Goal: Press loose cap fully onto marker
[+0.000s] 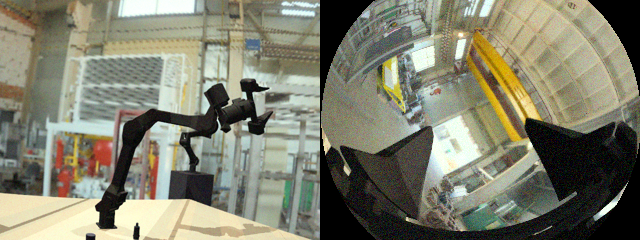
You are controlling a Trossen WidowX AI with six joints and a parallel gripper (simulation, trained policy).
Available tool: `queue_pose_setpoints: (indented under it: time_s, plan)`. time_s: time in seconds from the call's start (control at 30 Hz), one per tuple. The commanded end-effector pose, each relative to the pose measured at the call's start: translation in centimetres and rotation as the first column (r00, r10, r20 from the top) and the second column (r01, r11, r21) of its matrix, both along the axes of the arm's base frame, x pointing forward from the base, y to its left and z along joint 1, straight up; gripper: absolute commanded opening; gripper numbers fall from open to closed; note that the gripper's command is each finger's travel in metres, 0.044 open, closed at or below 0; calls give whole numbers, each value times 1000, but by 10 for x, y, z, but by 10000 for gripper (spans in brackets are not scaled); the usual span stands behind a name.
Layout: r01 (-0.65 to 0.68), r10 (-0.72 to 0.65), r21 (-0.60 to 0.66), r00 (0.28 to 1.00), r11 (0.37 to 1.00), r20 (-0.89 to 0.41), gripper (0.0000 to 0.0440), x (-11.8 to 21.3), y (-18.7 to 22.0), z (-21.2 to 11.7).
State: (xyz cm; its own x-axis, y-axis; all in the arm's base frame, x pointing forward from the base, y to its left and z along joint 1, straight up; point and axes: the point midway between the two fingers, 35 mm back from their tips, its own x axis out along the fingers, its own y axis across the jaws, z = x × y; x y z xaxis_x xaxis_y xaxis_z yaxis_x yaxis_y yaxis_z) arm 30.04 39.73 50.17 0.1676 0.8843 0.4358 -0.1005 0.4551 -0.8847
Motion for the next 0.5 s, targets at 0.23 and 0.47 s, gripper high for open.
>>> queue_pose_setpoints:
  time_s: [0.23, 0.47]
  plan:
    - [33, -36, -66, 998, 997, -45, 229, 7, -18, 3]
    - [47, -58, -126, 995, 991, -82, 253, 9, -34, 3]
